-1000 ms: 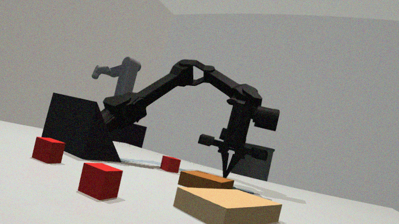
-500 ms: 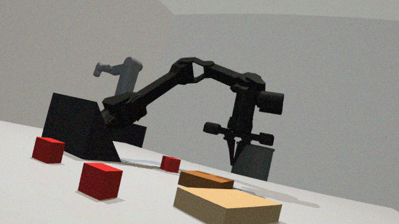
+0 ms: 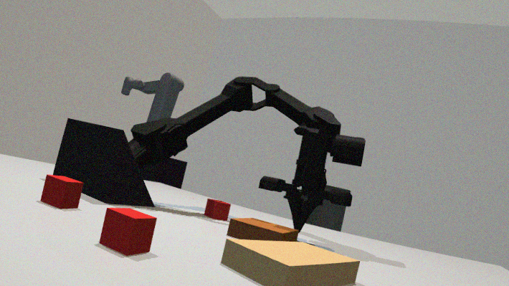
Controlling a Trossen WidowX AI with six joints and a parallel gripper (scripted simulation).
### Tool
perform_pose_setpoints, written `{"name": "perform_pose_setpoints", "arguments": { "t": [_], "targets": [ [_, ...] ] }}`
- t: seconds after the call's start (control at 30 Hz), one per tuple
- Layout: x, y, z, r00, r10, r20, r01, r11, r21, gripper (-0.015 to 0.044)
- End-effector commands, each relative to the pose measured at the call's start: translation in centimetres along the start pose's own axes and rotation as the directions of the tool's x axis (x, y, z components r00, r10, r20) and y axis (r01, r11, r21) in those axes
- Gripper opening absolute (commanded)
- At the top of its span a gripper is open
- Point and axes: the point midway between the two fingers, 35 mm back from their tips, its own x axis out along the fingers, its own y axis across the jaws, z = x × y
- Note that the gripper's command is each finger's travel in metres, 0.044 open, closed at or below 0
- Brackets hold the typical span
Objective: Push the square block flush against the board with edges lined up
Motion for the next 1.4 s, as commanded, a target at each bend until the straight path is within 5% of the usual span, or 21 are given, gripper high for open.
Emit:
{"name": "perform_pose_setpoints", "arguments": {
  "t": [0.0, 1.37],
  "targets": [
    [1.5, 0.3, -0.4, 1.000, 0.012, -0.002, -0.012, 1.000, 0.020, 0.0000],
    [1.6, 0.1, -5.3, 1.000, 0.013, -0.009, -0.013, 1.000, 0.020, 0.0000]
  ]
}}
